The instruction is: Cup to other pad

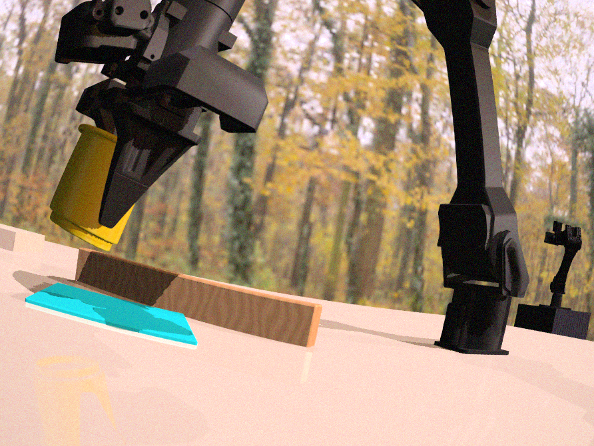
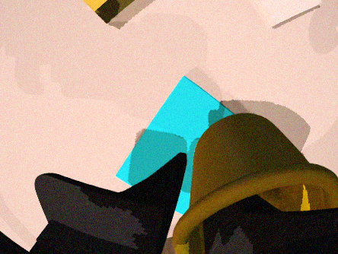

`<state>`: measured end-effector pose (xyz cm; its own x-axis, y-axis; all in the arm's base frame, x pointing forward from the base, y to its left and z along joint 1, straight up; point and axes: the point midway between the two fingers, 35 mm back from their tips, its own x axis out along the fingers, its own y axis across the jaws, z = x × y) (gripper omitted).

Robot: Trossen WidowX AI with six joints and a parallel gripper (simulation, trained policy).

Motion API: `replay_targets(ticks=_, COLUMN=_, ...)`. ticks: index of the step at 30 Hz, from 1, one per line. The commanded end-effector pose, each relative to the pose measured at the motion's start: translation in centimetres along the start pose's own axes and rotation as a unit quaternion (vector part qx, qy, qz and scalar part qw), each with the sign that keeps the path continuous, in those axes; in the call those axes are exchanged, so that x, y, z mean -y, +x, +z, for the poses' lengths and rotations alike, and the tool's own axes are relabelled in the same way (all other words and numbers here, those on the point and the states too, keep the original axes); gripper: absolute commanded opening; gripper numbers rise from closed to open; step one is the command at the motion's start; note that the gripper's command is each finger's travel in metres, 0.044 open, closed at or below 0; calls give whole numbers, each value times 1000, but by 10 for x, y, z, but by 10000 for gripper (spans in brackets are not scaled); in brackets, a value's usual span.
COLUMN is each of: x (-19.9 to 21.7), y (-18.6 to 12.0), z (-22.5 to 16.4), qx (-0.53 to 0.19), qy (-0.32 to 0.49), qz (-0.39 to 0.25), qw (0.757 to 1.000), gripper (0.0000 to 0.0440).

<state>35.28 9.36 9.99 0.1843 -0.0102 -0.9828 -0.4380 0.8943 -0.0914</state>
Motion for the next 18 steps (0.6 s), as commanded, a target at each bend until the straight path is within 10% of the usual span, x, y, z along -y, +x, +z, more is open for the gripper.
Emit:
replay_targets(ticks=1, x=-8, y=13, z=-3, qx=-8, qy=3, qz=-2, qw=1000, gripper=0)
replay_targets(ticks=18, x=-10, y=40, z=-16, qx=-11, qy=23, qz=-7, qw=1000, gripper=98)
